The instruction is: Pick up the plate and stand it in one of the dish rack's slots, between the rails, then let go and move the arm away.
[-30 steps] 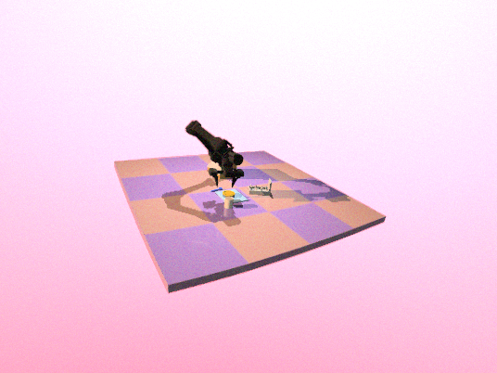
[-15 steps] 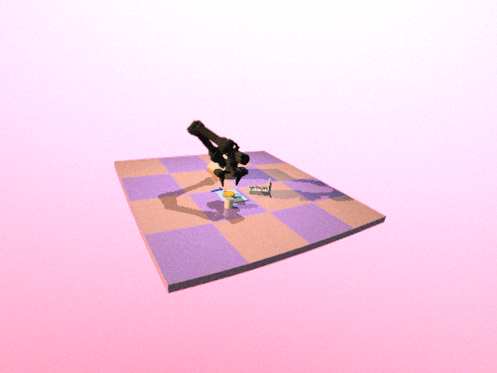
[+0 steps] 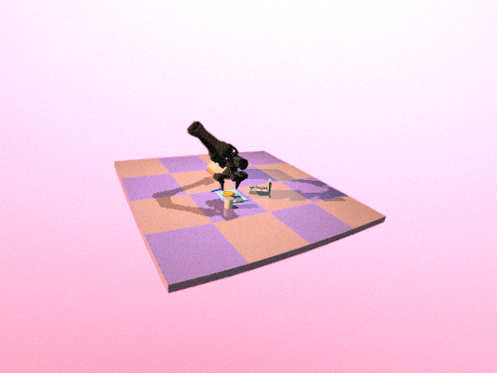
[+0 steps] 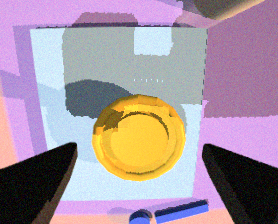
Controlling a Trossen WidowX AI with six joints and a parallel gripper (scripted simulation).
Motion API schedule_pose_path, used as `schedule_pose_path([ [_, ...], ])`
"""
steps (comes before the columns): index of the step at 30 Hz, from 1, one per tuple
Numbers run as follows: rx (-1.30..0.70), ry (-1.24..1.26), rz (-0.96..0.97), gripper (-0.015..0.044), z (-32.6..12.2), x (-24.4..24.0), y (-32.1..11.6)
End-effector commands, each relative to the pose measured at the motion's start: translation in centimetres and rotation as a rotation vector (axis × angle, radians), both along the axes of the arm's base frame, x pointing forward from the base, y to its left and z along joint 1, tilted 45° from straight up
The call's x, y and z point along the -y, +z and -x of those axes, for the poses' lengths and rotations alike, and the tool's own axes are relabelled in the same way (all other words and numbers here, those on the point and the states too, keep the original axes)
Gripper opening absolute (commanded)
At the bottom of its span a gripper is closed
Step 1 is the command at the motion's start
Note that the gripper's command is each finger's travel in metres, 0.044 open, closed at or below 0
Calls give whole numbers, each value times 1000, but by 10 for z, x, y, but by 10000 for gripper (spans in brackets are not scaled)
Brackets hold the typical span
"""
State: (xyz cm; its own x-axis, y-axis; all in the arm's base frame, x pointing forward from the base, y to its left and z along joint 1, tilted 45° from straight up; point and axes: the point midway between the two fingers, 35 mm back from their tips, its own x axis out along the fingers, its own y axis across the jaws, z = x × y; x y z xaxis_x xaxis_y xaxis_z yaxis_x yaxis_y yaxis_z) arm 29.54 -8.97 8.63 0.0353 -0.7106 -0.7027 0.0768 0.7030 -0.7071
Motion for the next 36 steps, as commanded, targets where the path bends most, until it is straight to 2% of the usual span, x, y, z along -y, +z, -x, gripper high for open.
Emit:
schedule_pose_path([
  [1,-8,1,-1,400,1,5,-5],
  [26,-8,1,3,389,3,22,-23],
  [36,-8,1,3,322,3,22,-23],
])
